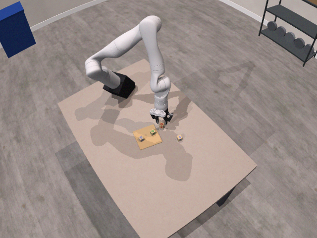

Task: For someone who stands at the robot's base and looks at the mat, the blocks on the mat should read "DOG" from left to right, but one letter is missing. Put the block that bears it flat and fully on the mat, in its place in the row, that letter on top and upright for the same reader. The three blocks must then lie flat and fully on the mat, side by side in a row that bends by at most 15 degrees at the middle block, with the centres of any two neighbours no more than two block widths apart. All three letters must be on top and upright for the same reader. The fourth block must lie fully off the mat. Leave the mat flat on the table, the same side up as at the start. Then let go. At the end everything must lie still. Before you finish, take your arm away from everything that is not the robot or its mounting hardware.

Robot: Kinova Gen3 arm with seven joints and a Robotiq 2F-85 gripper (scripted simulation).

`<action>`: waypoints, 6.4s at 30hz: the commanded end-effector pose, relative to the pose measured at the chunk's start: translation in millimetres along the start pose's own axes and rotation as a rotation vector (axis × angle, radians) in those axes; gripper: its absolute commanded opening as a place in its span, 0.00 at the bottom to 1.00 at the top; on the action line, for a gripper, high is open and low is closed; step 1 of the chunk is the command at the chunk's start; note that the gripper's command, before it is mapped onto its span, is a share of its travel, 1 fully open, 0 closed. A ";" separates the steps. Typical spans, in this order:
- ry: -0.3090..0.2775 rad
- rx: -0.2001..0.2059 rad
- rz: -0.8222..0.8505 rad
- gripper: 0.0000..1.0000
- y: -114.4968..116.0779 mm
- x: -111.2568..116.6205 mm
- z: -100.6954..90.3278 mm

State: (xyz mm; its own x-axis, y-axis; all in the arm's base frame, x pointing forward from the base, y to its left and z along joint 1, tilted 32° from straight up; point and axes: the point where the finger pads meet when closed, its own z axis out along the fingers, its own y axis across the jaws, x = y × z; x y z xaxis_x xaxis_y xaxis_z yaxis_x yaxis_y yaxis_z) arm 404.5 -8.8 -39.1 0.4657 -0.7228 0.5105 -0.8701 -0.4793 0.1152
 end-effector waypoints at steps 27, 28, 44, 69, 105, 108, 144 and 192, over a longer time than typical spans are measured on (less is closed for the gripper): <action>0.000 0.001 0.000 0.46 -0.6 -0.1 30.2; 0.000 0.001 0.000 0.46 -0.6 -0.1 31.0; 0.000 0.001 0.000 0.46 -0.6 -0.1 32.1; 0.000 0.001 0.000 0.46 -0.6 -0.1 32.1; 0.000 0.001 0.000 0.21 -0.6 -0.1 32.1; 0.000 0.001 0.000 0.21 -0.6 -0.1 32.1; 0.000 0.001 0.000 0.21 -0.5 0.0 -52.3; -0.009 -0.058 -0.442 0.21 29.3 21.9 -65.7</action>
State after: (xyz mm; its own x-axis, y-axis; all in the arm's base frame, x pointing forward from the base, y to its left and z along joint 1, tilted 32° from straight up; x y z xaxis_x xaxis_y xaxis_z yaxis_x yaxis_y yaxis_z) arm 379.6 -2.3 28.7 0.7799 -0.4720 0.4109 -0.6146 -0.7017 0.3603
